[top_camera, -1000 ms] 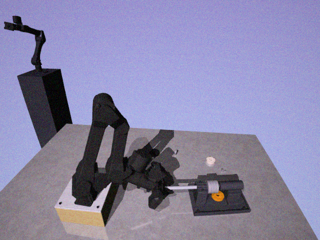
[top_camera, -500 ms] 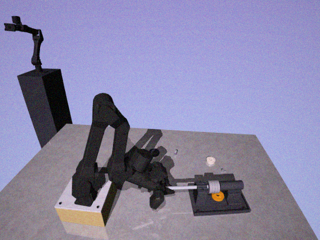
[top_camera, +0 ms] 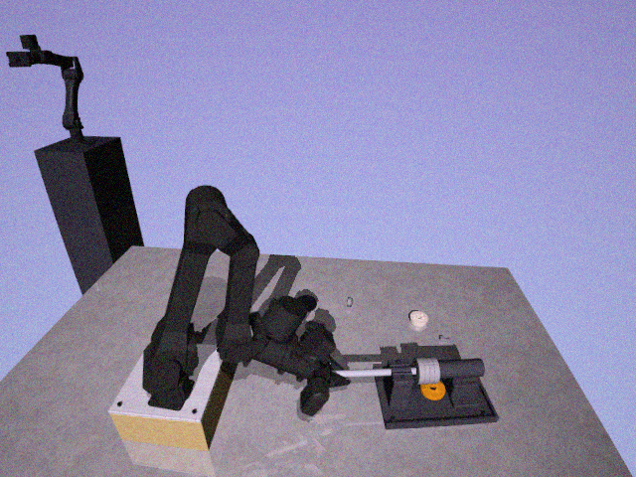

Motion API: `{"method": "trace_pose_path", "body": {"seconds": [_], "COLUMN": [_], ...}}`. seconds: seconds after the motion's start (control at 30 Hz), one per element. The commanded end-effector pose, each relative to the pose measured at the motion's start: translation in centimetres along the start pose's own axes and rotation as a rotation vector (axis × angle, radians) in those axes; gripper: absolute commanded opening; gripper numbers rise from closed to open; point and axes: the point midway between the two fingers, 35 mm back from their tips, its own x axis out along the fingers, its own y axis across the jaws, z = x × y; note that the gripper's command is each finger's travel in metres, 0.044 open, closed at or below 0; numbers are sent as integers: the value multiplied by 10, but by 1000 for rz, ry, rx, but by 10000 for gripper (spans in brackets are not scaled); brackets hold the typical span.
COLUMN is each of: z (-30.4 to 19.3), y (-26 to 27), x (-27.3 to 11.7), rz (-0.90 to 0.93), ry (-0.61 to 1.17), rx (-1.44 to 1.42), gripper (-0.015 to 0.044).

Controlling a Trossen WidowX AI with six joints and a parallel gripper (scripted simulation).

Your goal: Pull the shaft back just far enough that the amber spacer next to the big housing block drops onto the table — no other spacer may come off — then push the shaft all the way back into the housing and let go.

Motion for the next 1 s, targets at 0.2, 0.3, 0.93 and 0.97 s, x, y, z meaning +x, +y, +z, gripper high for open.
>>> {"method": "trace_pose_path", "body": {"seconds": [0.2,0.3,0.93,0.97], "z": [5,6,9,10], "y": [1,1,1,1], "x": [5,6,12,12], "rz": [3,3,3,3], "ry": [-9,-9,-10,-10], "rx": [-1,-1,-1,-1], "gripper": [0,0,0,0]}}
